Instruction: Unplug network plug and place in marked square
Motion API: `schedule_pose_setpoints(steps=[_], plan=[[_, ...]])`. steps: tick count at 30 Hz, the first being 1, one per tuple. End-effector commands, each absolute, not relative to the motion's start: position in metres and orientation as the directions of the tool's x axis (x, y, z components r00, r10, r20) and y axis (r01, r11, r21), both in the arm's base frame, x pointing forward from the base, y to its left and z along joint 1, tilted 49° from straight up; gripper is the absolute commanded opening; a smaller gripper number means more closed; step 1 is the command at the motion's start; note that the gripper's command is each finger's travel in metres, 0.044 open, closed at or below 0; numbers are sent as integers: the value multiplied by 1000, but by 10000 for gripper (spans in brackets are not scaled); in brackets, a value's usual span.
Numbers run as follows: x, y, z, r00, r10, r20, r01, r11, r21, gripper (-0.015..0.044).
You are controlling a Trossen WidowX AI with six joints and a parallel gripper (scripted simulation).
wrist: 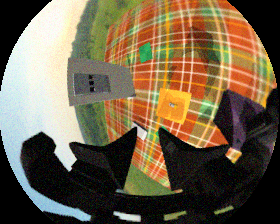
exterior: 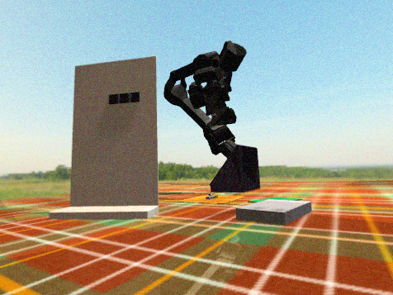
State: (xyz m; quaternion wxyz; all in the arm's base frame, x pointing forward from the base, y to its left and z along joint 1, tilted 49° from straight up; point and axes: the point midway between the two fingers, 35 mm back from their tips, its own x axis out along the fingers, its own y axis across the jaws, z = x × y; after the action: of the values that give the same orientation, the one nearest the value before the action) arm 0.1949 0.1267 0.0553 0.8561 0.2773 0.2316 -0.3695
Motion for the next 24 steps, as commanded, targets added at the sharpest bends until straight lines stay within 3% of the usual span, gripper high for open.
schedule_pose_setpoints(steps=[1, 9, 20, 24], plan=[[192, 138, 66, 622, -501, -602, 760, 572, 309, 156], [188, 148, 80, 625, -502, -598, 758, 573, 311, 156], [188, 148, 80, 625, -502, -598, 758, 573, 311, 440], [188, 148, 80, 625, -502, -598, 758, 573, 311, 440]])
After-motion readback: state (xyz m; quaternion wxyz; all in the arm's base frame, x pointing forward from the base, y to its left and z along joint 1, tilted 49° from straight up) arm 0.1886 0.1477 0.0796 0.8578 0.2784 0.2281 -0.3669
